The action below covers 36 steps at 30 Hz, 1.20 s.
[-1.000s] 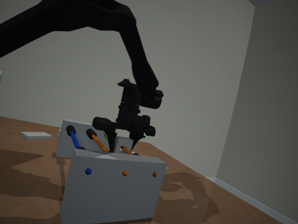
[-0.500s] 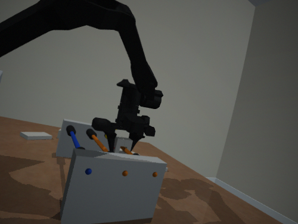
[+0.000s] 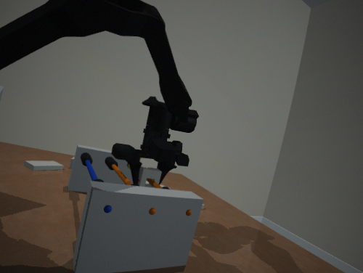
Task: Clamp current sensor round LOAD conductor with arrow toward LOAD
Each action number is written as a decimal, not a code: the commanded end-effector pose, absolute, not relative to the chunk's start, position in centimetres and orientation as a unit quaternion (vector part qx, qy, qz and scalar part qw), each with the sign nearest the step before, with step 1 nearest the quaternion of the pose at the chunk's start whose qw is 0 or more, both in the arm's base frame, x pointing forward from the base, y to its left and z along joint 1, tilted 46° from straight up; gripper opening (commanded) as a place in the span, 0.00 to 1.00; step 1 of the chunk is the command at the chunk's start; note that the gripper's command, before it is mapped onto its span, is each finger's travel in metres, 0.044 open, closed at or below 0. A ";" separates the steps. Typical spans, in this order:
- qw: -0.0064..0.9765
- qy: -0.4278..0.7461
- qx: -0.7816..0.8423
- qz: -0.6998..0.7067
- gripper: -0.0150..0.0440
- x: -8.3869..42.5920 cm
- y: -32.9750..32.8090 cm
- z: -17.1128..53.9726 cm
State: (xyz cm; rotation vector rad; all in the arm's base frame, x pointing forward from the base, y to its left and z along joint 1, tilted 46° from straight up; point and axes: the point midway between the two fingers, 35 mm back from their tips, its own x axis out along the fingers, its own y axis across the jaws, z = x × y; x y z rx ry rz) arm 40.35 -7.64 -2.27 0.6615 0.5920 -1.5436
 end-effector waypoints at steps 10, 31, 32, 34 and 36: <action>0.629 0.258 0.289 -0.674 0.69 40.4 -7.6 -2.3; 0.629 0.258 0.289 -0.674 0.96 40.4 -7.6 -2.3; 0.629 0.258 0.289 -0.674 1.00 40.4 -7.6 -2.3; 0.629 0.258 0.289 -0.674 1.00 40.4 -7.6 -2.3; 0.629 0.258 0.289 -0.674 1.00 40.4 -7.6 -2.3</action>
